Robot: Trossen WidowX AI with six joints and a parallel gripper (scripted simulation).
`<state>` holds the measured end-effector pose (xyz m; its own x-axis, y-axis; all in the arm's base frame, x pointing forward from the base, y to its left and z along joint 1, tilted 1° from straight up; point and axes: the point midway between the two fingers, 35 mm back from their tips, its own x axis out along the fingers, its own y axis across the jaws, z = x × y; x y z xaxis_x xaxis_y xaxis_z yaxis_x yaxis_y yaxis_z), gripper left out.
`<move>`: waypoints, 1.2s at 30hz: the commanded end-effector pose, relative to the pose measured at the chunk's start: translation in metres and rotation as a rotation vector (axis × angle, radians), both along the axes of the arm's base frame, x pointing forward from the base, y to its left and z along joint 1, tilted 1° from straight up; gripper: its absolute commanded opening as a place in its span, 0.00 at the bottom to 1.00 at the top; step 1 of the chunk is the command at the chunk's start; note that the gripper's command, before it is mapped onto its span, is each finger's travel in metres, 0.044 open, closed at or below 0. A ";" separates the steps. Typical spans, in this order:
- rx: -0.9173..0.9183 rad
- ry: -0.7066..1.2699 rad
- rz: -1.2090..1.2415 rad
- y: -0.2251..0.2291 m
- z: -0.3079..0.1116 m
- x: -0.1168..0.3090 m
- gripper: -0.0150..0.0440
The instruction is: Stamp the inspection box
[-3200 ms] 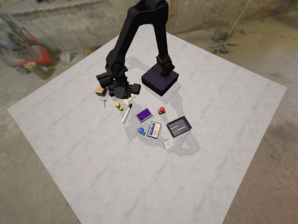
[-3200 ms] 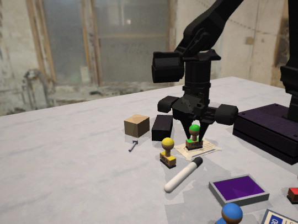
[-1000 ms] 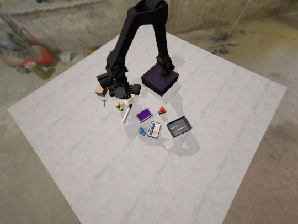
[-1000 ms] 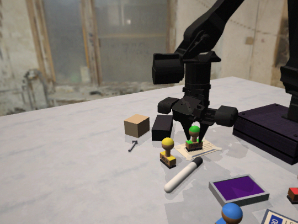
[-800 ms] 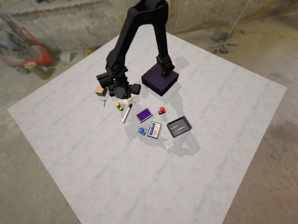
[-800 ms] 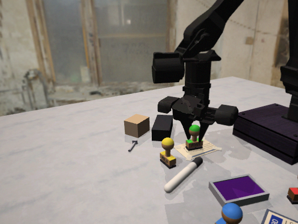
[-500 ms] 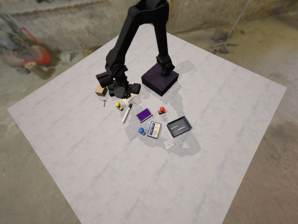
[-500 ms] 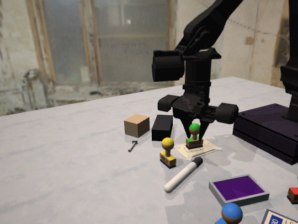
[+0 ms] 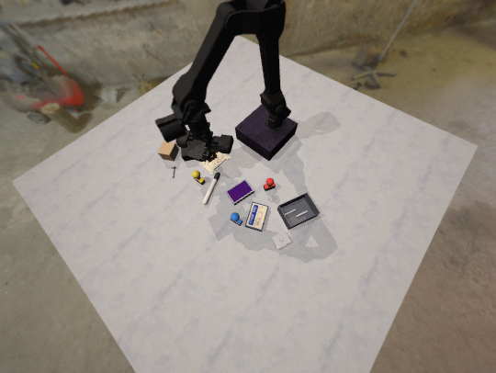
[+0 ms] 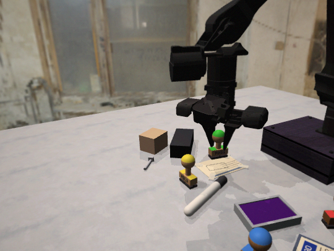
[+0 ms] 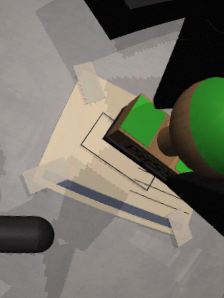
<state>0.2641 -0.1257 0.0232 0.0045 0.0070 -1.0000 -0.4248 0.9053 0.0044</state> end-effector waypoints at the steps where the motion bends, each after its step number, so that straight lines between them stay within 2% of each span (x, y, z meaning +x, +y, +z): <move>1: -0.005 -0.007 0.003 -0.001 0.009 0.002 0.25; 24: -0.005 -0.007 0.003 0.000 0.042 0.000 0.25; 36: 0.001 -0.006 0.002 0.062 0.044 -0.012 0.25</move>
<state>0.2574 -0.0779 0.0668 0.0123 0.0054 -0.9999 -0.4297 0.9030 -0.0004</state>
